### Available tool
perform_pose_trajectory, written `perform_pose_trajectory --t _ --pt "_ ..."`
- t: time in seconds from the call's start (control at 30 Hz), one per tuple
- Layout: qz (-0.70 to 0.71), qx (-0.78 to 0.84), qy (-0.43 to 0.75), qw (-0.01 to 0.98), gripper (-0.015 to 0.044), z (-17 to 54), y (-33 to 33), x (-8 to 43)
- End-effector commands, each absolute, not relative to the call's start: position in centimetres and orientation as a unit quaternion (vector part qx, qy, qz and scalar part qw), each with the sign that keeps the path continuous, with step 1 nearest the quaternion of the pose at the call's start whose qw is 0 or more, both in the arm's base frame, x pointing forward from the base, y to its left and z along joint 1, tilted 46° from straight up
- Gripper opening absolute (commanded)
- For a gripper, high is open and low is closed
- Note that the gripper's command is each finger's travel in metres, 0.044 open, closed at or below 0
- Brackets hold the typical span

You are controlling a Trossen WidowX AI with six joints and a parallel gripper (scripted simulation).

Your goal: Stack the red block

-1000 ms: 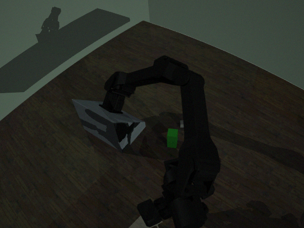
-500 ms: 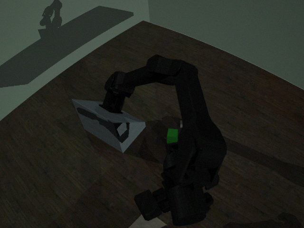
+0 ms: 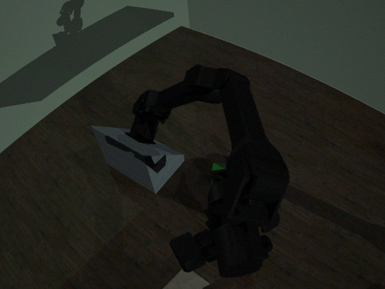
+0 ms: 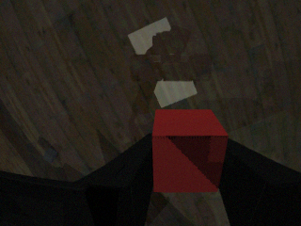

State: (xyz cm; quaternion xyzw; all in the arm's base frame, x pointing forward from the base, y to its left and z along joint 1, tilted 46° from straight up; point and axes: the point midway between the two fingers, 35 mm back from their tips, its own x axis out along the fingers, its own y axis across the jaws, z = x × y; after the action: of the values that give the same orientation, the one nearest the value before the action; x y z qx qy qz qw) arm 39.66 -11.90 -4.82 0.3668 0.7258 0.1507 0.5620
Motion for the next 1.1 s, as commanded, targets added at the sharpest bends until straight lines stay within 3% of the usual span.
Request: perform_pose_trajectory --t 0.0,1.07 --pt "0.15 0.364 0.725 0.565 0.0 -3.5 -11.5 39.3" --pt "0.15 0.365 0.727 0.562 0.0 5.3 -5.8 32.5"
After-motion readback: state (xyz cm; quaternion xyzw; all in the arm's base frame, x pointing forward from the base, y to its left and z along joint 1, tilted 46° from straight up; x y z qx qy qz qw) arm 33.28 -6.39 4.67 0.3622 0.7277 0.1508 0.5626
